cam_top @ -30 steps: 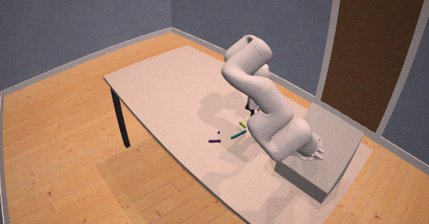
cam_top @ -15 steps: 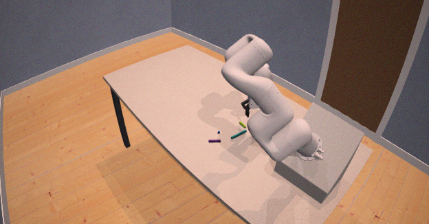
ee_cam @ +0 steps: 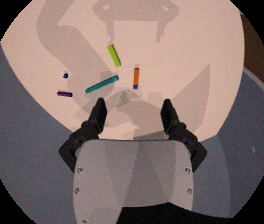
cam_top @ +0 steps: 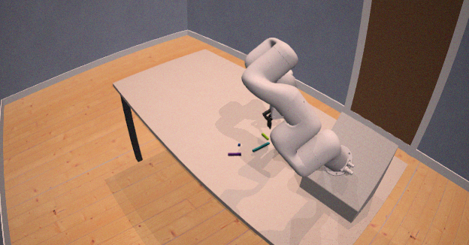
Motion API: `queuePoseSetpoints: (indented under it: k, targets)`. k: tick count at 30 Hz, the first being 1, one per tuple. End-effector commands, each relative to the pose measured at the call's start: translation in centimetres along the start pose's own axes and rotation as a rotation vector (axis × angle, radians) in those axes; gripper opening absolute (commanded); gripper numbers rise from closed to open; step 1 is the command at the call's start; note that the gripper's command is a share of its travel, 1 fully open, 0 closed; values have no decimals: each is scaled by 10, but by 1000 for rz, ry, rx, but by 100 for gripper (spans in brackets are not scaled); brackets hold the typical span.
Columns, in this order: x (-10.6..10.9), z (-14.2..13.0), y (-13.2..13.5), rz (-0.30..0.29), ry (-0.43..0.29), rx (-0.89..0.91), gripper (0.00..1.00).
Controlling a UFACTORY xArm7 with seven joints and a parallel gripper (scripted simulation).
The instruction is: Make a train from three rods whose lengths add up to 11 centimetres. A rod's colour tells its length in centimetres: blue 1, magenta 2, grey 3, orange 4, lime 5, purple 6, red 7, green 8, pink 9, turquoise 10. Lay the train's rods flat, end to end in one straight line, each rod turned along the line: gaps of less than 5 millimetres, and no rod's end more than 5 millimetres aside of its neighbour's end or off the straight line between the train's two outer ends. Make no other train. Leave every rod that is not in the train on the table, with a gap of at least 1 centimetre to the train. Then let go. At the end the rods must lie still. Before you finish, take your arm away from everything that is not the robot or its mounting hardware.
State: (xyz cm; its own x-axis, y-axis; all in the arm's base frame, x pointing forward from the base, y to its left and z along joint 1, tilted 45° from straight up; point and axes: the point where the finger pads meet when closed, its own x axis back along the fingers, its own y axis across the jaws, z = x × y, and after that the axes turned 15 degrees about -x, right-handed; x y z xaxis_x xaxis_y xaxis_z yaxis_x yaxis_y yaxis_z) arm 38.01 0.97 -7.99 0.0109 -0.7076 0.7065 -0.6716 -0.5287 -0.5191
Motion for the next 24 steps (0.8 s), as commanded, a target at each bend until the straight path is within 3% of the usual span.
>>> queuePoseSetpoints:
  k: [1,9,10,24]
  targets:
    - [-2,-5,-27,-1,4,168,100]
    - [-6,-15,-57,-3,4,361,100]
    - [-7,-20,-71,-4,3,453,100]
    - [-15,-51,-135,-5,2,885,100]
